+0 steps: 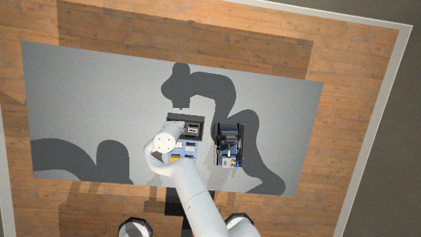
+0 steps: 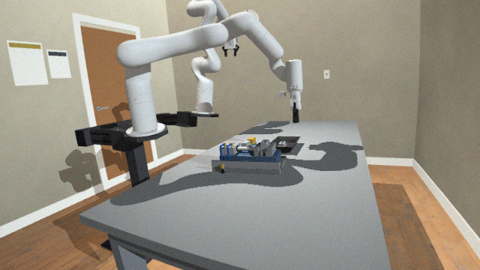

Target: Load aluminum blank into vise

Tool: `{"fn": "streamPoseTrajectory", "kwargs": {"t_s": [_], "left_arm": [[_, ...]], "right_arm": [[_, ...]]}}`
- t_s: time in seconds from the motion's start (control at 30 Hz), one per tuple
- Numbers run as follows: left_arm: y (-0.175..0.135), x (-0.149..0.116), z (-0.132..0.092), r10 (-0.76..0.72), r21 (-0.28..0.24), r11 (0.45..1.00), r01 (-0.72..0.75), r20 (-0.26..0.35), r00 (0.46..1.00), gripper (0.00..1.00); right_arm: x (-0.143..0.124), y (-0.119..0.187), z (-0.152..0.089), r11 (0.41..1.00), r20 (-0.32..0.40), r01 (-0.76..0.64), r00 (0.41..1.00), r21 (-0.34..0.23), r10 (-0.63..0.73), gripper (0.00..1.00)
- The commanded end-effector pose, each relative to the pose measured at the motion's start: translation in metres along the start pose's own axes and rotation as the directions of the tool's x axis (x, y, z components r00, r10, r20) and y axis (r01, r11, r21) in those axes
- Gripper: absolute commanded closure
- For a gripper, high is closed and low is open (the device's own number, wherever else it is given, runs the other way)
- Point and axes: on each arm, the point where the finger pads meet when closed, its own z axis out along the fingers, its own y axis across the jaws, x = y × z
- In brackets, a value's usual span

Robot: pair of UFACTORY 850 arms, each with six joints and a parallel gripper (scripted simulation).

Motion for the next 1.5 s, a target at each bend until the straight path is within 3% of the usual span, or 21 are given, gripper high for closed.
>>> {"fn": "streamPoseTrajectory", "kwargs": {"t_s": [0.0,0.47,0.87,1.17,1.23,1.27,1.47], "left_arm": [[0.000,0.000,-0.001,0.000,0.000,1.000,0.000,-0.002,1.000,0.00],[0.000,0.000,-0.001,0.000,0.000,1.000,0.000,-0.002,1.000,0.00],[0.000,0.000,-0.001,0.000,0.000,1.000,0.000,-0.002,1.000,0.00],[0.000,0.000,-0.001,0.000,0.000,1.000,0.000,-0.002,1.000,0.00],[0.000,0.000,-0.001,0.000,0.000,1.000,0.000,-0.002,1.000,0.00],[0.000,0.000,-0.001,0.000,0.000,1.000,0.000,-0.002,1.000,0.00],[0.000,0.000,-0.001,0.000,0.000,1.000,0.000,-0.002,1.000,0.00]], "right_arm": [[-0.001,0.000,-0.013,1.000,0.002,0.000,1.000,-0.001,0.000,1.00],[-0.001,0.000,-0.039,1.000,0.002,0.000,1.000,-0.001,0.000,1.00],[-0.001,0.000,-0.043,1.000,0.002,0.000,1.000,-0.001,0.000,1.00],[-0.011,-0.081,-0.042,1.000,0.006,-0.003,1.000,0.004,0.003,1.00],[-0.011,-0.081,-0.042,1.000,0.006,-0.003,1.000,0.004,0.003,1.00],[-0.011,-0.106,-0.042,1.000,0.006,-0.003,1.000,0.005,0.003,1.00],[-0.007,-0.151,-0.041,1.000,0.006,-0.003,1.000,0.007,0.003,1.00]]}}
